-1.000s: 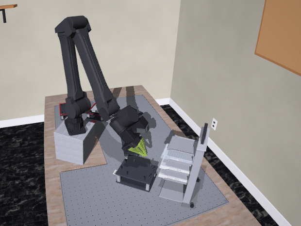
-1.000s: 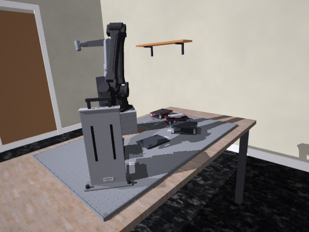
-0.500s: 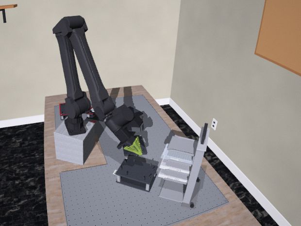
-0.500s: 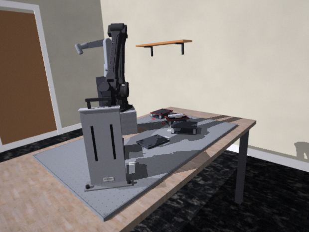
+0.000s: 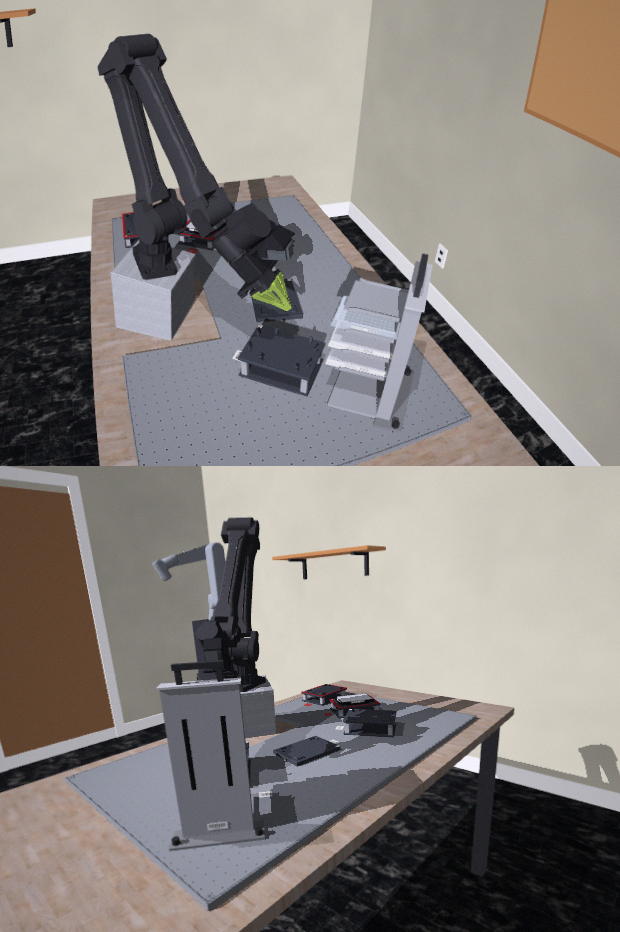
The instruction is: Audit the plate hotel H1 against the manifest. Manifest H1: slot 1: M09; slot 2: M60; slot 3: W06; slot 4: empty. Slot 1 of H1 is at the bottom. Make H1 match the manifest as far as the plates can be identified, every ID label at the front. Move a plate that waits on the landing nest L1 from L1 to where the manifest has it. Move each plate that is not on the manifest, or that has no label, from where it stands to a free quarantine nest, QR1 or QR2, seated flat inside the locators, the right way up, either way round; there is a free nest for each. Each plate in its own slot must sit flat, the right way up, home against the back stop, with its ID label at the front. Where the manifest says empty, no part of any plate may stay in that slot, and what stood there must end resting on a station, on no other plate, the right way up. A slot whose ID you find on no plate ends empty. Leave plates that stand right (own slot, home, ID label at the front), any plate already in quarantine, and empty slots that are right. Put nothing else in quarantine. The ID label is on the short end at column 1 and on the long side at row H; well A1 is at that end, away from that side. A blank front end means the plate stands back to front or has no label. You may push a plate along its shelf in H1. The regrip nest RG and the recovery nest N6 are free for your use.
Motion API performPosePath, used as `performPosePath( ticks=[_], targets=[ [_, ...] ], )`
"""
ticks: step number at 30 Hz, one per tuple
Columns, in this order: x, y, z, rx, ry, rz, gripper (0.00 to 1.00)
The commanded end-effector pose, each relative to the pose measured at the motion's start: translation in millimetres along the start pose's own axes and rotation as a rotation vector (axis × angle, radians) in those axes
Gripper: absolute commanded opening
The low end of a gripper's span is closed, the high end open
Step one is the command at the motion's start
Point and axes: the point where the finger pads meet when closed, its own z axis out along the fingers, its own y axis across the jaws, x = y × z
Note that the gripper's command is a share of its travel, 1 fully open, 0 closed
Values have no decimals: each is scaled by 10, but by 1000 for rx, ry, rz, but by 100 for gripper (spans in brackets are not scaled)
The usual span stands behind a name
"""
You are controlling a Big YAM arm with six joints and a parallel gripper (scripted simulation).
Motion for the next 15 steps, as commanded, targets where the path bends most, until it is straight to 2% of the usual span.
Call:
performPosePath(
  ticks=[1,3,5,6,7,15],
  targets=[
    [-34,-16,-58,2,4,-3,0],
    [64,-3,-19,-3,33,3,0],
    [64,-3,-19,-3,33,3,0],
    [30,-9,-16,-3,27,2,0],
    [-148,-20,-27,2,-16,-4,0],
    [-149,-21,-28,2,-16,-4,0]
  ],
)
